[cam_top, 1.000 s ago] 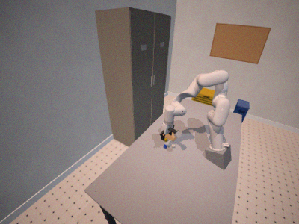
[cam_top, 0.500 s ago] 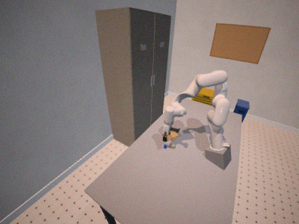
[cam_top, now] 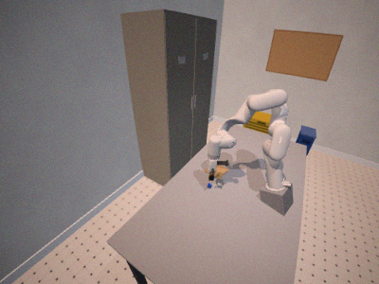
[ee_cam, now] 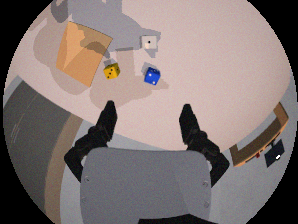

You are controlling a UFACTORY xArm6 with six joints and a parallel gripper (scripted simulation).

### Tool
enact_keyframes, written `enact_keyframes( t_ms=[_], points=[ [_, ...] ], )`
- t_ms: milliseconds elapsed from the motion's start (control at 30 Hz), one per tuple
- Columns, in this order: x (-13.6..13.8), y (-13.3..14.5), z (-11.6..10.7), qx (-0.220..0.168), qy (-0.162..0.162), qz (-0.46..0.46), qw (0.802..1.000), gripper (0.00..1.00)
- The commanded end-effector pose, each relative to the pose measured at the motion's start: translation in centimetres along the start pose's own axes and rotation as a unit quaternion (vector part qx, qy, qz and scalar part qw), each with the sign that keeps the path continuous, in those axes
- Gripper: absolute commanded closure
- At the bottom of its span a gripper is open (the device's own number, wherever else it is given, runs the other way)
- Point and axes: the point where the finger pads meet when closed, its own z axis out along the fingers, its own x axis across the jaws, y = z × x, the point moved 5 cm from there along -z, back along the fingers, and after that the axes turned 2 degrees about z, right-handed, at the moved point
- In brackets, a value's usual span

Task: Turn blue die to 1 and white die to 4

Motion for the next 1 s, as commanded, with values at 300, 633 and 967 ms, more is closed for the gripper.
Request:
enact_keyframes(
  t_ms=[300, 633, 967],
  points=[
    [-0.1, 0.1, 0.5, 0.000, 0.009, -0.176, 0.984, 0.00],
    [-0.1, 0.1, 0.9, -0.001, 0.010, -0.324, 0.946, 0.00],
    [-0.2, 0.0, 1.3, -0.002, 0.010, -0.440, 0.898, 0.00]
  ],
)
